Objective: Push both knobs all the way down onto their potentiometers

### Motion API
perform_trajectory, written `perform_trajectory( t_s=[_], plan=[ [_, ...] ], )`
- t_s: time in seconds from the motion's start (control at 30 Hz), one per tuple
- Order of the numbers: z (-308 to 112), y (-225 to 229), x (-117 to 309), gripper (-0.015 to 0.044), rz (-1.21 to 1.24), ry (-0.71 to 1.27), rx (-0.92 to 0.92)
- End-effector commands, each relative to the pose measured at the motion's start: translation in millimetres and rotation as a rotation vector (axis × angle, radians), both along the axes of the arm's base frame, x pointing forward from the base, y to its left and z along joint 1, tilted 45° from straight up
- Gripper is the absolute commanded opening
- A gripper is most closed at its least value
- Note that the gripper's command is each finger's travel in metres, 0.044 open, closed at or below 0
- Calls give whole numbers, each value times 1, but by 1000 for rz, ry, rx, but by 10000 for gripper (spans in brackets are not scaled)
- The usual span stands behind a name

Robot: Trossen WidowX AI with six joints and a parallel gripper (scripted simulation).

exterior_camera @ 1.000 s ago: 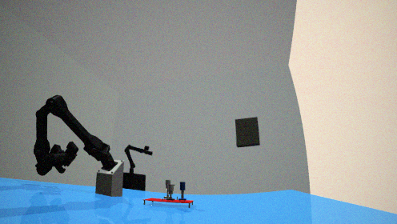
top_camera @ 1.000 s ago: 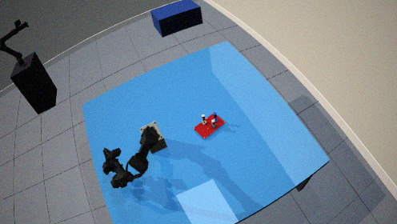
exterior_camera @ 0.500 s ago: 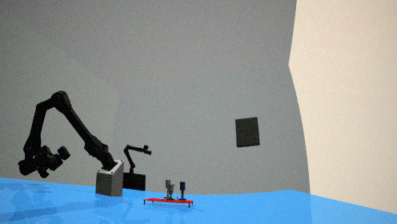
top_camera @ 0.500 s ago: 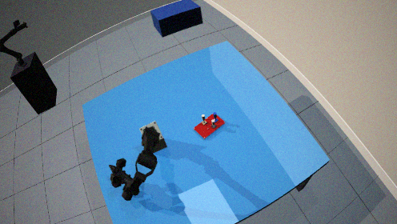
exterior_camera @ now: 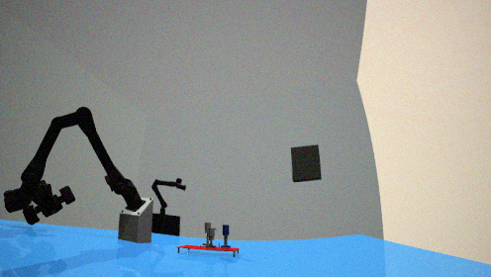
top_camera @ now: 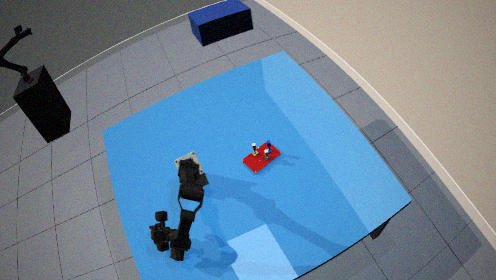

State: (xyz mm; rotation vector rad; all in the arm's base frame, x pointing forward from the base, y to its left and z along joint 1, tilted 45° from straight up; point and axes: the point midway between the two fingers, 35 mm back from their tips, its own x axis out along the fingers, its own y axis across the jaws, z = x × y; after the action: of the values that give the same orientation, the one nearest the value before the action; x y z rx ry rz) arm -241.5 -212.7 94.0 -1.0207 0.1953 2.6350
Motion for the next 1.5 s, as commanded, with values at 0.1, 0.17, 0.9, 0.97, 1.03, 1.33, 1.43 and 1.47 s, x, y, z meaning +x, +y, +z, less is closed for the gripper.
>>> perform_trajectory(
  t_s=[0.1, 0.17, 0.9, 0.97, 1.03, 1.33, 1.43, 1.47],
  plan=[
    [21, -37, 25, 0, 114, 3, -145],
    [27, -47, 34, 0, 152, 0, -185],
    [102, -131, 199, 0, 757, -70, -481],
    [108, -133, 218, 0, 818, -84, -499],
    [113, -134, 237, 0, 876, -101, -513],
    [118, -131, 282, 0, 1022, -103, -514],
    [121, -132, 291, 0, 1069, -94, -508],
    [121, -131, 296, 0, 1095, -100, -503]
  ],
)
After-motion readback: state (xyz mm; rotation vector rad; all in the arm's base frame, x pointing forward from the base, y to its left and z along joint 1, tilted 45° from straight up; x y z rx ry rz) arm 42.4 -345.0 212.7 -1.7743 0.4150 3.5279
